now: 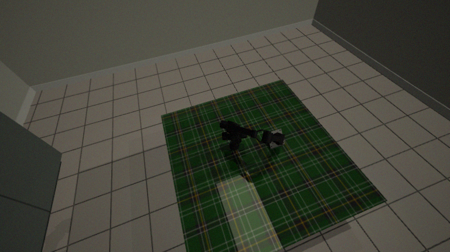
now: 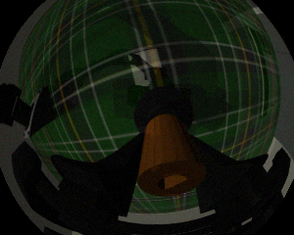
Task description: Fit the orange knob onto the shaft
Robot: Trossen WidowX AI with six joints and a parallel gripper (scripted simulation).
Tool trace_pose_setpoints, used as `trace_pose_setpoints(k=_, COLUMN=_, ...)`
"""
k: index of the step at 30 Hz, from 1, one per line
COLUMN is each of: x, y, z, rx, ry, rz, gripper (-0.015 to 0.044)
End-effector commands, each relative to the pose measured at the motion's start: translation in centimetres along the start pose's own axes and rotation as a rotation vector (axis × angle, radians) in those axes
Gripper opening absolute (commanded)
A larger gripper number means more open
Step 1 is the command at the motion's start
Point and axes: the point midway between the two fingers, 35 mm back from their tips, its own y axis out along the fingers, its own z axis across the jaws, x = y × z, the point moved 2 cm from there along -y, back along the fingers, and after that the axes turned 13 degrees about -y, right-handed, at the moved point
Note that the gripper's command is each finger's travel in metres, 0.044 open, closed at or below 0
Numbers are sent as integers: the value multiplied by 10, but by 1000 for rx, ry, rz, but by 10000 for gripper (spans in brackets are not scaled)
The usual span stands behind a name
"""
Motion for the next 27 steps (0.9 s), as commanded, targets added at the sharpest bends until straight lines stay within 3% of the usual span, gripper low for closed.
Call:
trace_pose_setpoints(k=1, x=0, y=-3, z=0, rx=-4, ry=-51, rz=3, gripper=0)
trace_pose_setpoints(k=6, x=0, y=-3, z=-1, rx=-3, ry=-206, rz=3, gripper=0)
trace_pose_setpoints(k=27, x=-1, y=1, z=0, rx=-3, ry=-206, rz=3, gripper=0)
